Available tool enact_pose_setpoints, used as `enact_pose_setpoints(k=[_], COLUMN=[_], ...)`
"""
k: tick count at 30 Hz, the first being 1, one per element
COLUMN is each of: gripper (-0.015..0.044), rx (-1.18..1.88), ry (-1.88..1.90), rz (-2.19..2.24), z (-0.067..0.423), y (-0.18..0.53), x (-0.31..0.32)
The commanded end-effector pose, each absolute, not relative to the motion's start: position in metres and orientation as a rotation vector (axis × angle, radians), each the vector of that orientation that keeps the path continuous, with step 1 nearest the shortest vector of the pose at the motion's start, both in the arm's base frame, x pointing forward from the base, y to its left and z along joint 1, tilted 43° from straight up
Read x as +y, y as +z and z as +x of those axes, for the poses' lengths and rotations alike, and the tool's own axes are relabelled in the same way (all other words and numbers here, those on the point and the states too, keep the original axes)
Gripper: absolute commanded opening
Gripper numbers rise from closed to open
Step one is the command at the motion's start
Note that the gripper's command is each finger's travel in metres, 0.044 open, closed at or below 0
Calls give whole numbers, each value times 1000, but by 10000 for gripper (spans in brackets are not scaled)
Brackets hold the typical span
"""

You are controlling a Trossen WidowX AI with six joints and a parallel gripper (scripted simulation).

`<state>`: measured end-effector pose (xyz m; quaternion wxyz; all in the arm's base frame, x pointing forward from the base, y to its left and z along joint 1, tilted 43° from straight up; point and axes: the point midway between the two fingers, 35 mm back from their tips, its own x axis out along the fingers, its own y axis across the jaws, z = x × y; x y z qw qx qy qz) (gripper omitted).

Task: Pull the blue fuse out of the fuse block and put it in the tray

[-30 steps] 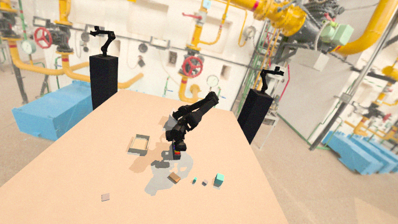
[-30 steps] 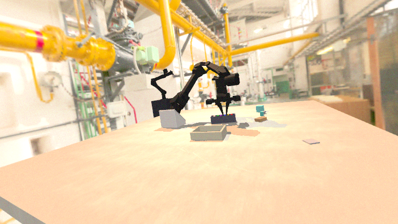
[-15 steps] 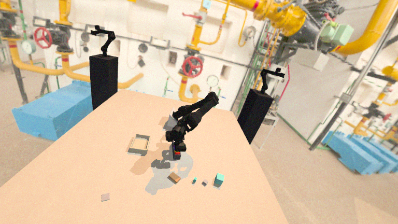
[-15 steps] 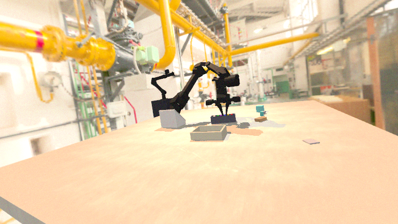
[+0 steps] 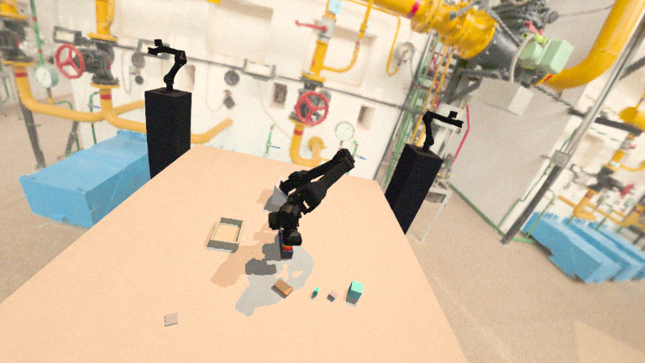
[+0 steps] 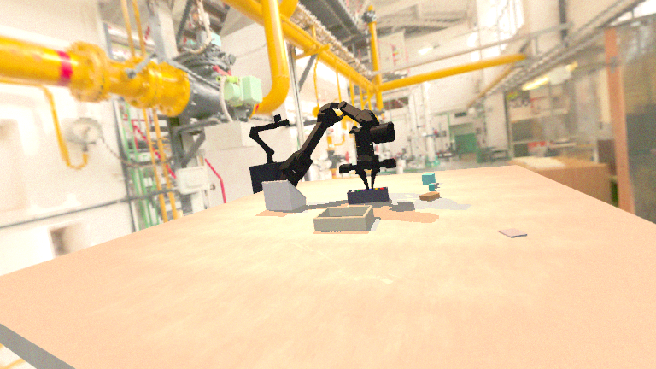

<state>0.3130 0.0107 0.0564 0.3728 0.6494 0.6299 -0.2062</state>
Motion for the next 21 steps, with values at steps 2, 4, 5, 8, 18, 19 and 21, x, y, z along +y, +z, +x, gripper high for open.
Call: enact_pose_setpoints(k=[2,4,5,8,18,19,21], gripper=[0,0,0,0,0,0,0], rx=[1614,1614,1614,1614,1614,1614,1614], ry=[-528,-528,-529,-529,-529,-529,-529], rz=[1664,1664,1664,1665,1665,1665,1666], z=[313,313,313,313,312,312,312], y=[58,59,59,60,64,64,65], x=[9,9,8,7,4,4,3])
